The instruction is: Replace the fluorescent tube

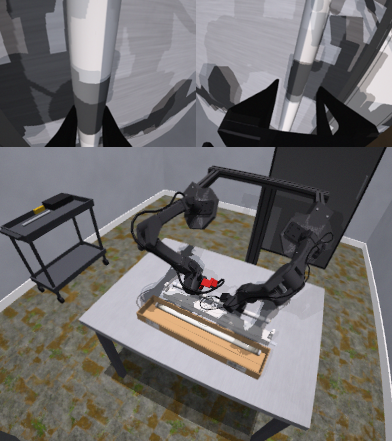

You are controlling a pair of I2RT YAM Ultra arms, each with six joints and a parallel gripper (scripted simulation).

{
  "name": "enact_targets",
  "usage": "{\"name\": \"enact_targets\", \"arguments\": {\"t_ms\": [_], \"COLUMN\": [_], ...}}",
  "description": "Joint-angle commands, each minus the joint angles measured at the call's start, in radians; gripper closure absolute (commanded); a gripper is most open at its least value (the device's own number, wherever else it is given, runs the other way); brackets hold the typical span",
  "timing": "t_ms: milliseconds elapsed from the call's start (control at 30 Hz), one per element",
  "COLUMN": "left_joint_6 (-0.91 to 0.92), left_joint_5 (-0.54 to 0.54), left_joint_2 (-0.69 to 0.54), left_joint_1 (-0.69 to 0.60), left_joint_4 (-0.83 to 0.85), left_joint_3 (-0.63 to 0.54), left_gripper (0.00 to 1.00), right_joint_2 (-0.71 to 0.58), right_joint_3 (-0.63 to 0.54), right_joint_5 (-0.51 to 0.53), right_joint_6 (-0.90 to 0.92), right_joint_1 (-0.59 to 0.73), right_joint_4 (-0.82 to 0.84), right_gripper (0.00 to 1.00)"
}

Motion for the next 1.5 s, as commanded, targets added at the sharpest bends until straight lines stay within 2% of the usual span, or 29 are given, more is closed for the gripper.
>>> {"name": "enact_targets", "arguments": {"t_ms": [0, 333, 633, 733, 767, 1367, 1467], "left_joint_6": [0.013, 0.013, 0.013, 0.013, 0.013, 0.013, 0.001], "left_joint_5": [0.019, 0.019, 0.019, 0.019, 0.019, 0.019, 0.018], "left_joint_2": [-0.016, -0.016, -0.016, -0.016, -0.016, -0.016, -0.035], "left_joint_1": [-0.022, -0.022, -0.022, -0.022, -0.022, -0.022, -0.022], "left_joint_4": [0.0, 0.0, 0.0, 0.0, 0.0, 0.003, -0.014], "left_joint_3": [-0.013, -0.013, -0.013, -0.013, -0.013, -0.013, -0.036], "left_gripper": [0.89, 0.89, 0.89, 0.89, 0.89, 0.89, 0.89], "right_joint_2": [0.046, 0.134, 0.063, 0.091, 0.091, 0.091, 0.06], "right_joint_3": [0.027, 0.072, 0.057, 0.037, 0.039, 0.039, 0.024], "right_joint_5": [-0.025, -0.043, -0.038, -0.038, -0.038, -0.038, -0.037], "right_joint_6": [-0.035, -0.078, -0.066, -0.066, -0.066, -0.066, -0.056], "right_joint_1": [-0.015, -0.047, -0.021, -0.021, -0.021, -0.021, -0.02], "right_joint_4": [0.057, 0.115, 0.055, 0.078, 0.057, 0.067, 0.055], "right_gripper": [0.51, 0.51, 0.51, 0.51, 0.89, 0.89, 0.89]}}
